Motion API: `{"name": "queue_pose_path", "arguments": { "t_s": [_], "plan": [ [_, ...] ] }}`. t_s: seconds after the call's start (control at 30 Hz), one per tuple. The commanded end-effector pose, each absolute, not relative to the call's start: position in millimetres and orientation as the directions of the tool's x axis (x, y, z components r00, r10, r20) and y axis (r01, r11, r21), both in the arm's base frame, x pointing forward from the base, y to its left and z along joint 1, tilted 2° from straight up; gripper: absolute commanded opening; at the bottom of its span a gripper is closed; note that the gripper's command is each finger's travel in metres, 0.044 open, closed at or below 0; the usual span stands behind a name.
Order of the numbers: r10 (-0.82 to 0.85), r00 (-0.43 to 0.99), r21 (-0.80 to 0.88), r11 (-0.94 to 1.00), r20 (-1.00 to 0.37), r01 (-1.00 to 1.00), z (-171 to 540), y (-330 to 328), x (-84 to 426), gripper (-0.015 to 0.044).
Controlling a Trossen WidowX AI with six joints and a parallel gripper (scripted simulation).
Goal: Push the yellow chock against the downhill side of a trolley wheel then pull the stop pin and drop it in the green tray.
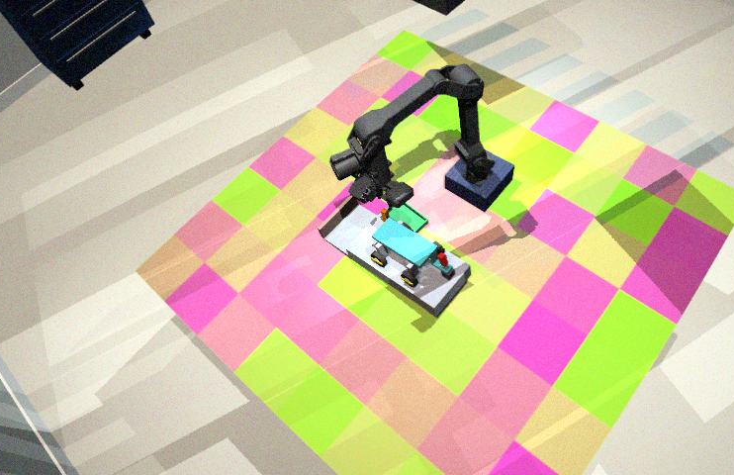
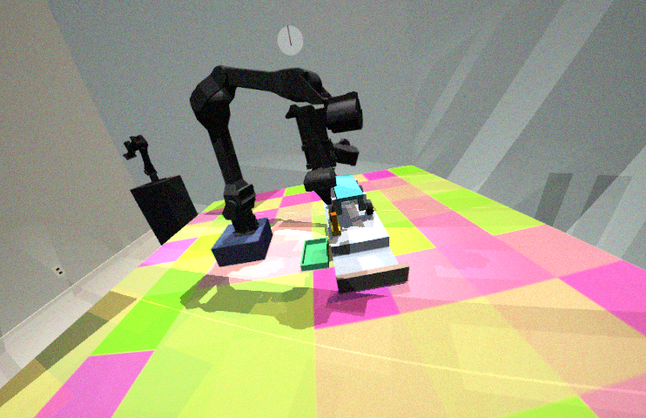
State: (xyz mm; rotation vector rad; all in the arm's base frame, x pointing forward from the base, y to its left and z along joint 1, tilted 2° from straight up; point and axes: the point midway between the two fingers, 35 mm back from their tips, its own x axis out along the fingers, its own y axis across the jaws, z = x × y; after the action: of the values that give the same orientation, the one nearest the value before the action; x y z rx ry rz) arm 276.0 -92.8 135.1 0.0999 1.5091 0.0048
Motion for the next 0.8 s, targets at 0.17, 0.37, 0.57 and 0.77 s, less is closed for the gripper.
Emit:
{"name": "queue_pose_path", "arguments": {
  "t_s": [0.17,0.37,0.57,0.77],
  "plan": [
    [0.101,0.093,0.124,0.947,-0.991,0.298,143.2,-52.6,294.4,0.0190],
    [0.131,0.094,0.160,0.860,-0.987,0.485,146.8,-24.9,303.3,0.0190],
    [0.162,0.085,0.178,0.732,-0.983,0.658,150.1,2.3,309.2,0.0190],
    [0.192,0.073,0.172,0.572,-0.979,0.802,153.4,30.3,312.6,0.0190]
  ]
}}
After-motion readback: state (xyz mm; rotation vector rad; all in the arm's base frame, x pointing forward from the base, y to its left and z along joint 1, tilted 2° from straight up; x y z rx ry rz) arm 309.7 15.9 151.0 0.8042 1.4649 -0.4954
